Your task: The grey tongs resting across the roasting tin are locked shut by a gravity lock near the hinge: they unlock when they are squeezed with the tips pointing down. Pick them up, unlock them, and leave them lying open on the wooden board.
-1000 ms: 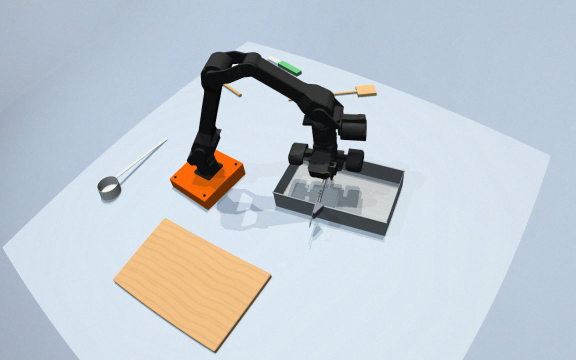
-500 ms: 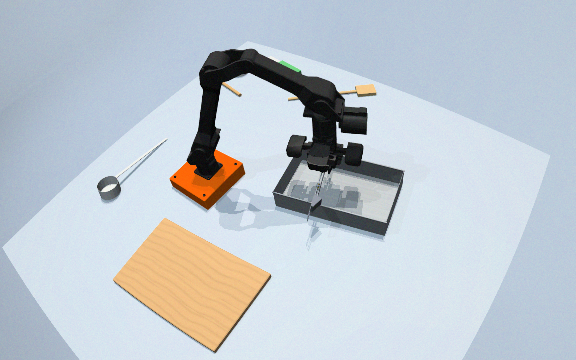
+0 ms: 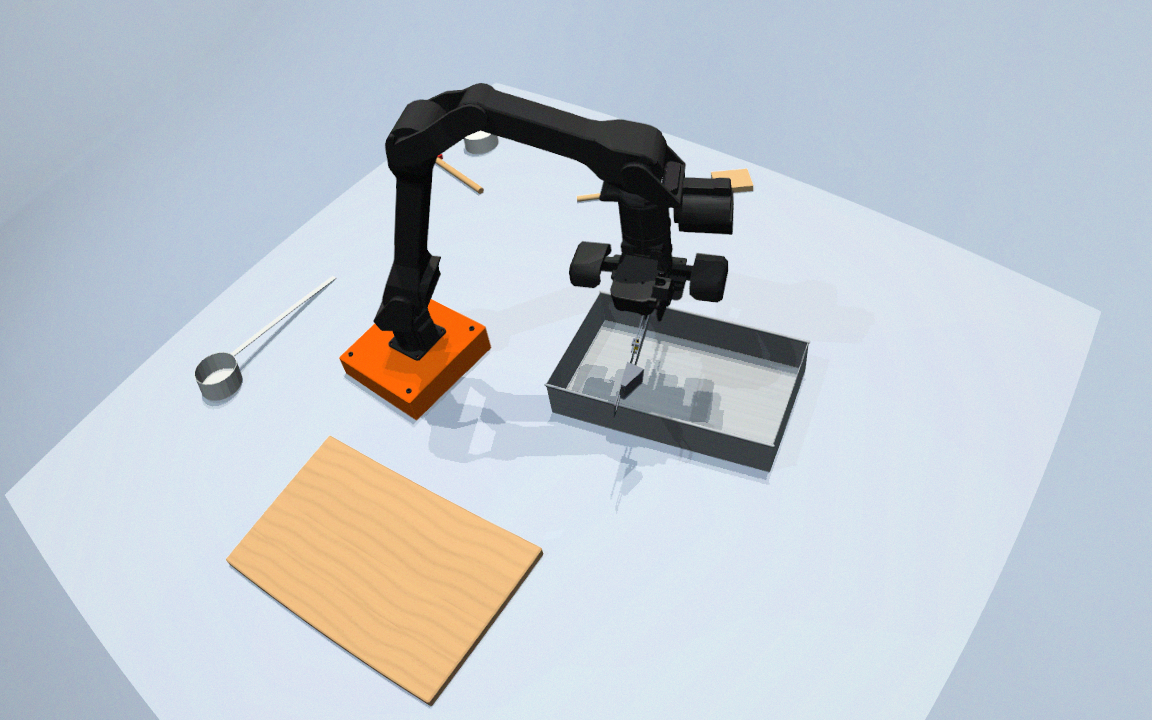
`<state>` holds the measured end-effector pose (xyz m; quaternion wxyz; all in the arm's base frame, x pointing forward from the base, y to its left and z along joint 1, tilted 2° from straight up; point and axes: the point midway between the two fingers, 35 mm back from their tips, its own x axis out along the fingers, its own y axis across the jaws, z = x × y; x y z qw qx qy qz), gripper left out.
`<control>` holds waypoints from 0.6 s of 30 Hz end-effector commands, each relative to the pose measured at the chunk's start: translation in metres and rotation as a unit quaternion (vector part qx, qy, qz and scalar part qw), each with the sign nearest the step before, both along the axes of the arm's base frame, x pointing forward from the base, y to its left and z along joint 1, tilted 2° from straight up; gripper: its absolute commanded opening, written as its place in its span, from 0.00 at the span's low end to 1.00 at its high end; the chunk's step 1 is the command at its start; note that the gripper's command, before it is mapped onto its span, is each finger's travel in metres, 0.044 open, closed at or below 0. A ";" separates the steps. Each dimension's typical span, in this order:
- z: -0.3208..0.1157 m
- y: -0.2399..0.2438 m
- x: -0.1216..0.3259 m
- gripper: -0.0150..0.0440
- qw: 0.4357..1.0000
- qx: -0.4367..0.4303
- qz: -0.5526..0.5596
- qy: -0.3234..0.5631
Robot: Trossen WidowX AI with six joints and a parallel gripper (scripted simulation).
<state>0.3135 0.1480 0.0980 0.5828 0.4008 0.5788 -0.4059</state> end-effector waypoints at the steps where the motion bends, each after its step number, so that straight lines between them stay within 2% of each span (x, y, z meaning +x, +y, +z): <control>1: 0.000 -0.005 0.003 0.00 1.000 0.000 0.008 0.000; 18: 0.004 -0.100 0.034 0.00 0.993 -0.005 0.115 -0.003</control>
